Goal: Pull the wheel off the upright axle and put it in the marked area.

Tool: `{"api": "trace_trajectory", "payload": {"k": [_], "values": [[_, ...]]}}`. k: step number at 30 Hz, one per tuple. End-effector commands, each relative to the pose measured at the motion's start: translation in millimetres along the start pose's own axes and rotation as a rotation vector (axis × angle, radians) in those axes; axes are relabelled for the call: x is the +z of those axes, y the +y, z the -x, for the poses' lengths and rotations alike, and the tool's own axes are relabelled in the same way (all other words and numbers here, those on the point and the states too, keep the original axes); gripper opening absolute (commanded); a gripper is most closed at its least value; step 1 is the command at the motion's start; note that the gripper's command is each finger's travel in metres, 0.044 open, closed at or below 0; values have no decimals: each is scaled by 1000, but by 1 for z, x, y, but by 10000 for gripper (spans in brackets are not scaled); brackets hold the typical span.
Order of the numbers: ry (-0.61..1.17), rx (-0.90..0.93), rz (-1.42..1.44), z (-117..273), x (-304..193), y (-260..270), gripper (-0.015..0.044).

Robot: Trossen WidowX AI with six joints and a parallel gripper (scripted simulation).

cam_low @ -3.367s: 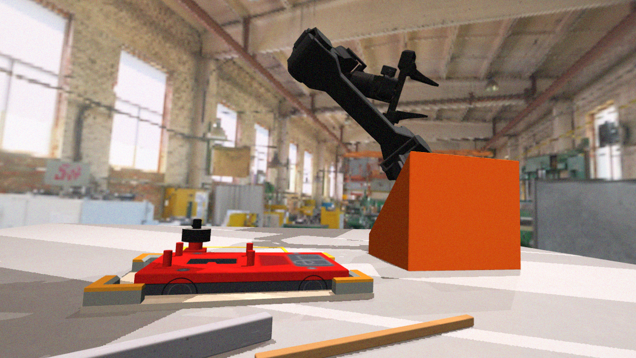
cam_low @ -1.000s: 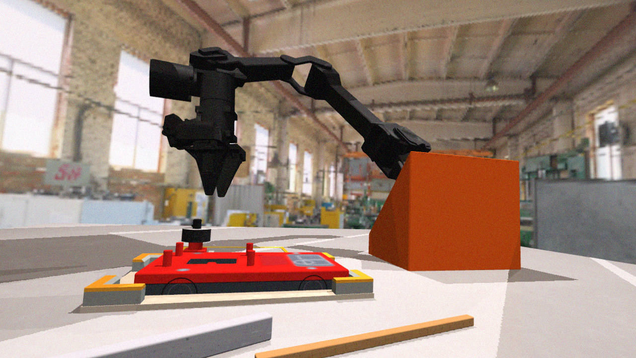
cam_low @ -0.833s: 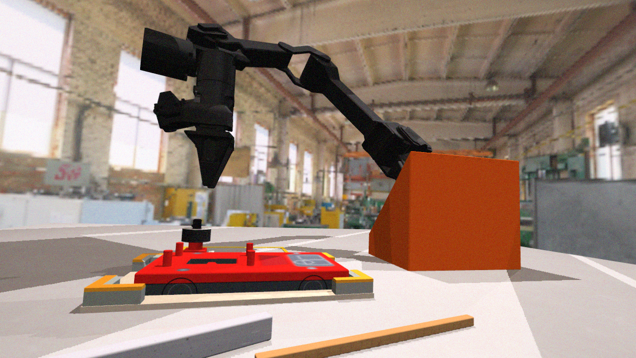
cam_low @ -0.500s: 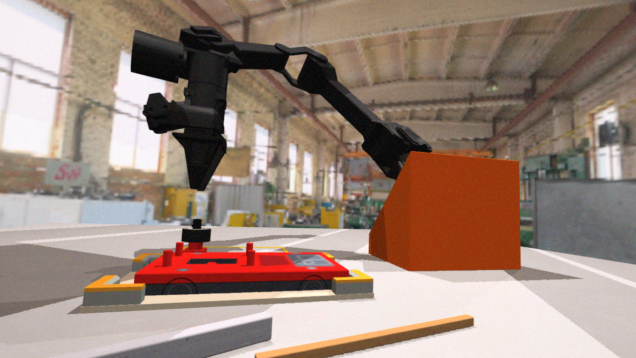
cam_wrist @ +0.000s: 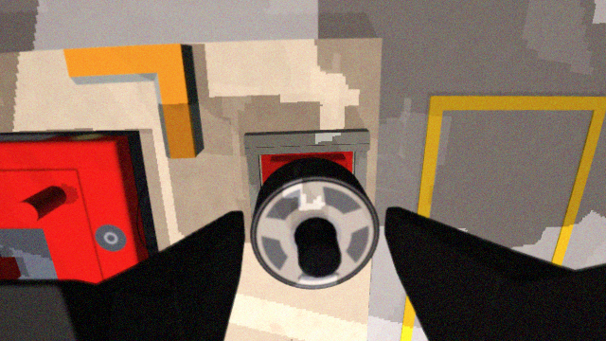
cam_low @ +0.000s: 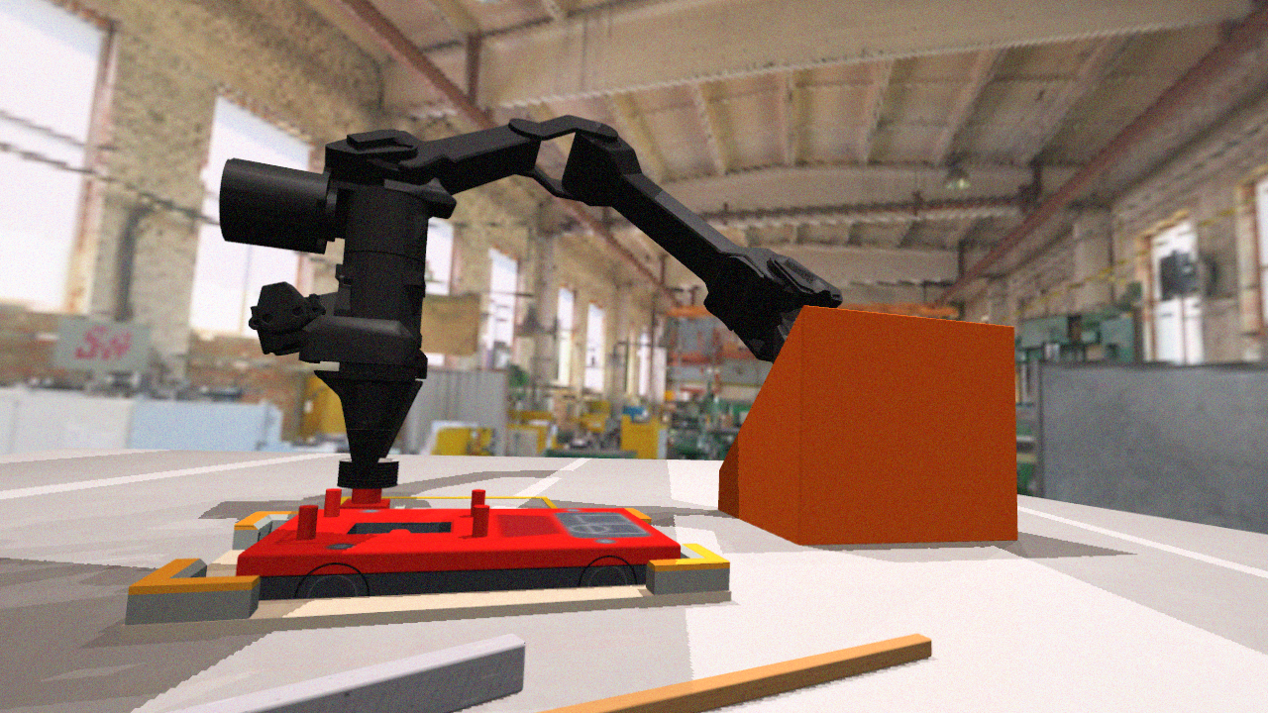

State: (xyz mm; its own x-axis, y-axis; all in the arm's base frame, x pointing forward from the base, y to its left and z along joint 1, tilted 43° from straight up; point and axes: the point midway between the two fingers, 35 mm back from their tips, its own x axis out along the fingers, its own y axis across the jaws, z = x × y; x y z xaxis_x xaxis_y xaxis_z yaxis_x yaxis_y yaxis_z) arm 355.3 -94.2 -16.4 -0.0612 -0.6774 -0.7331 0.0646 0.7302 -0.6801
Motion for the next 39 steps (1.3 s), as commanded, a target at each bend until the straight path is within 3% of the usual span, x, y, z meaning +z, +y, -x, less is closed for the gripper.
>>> {"api": "trace_trajectory", "payload": {"k": [1, 7, 13, 39], "values": [[1, 0, -3, 0, 0, 0, 201], [1, 0, -3, 0, 0, 0, 161], [1, 0, -3, 1, 0, 0, 4], [0, 0, -1, 10, 1, 0, 0]]}}
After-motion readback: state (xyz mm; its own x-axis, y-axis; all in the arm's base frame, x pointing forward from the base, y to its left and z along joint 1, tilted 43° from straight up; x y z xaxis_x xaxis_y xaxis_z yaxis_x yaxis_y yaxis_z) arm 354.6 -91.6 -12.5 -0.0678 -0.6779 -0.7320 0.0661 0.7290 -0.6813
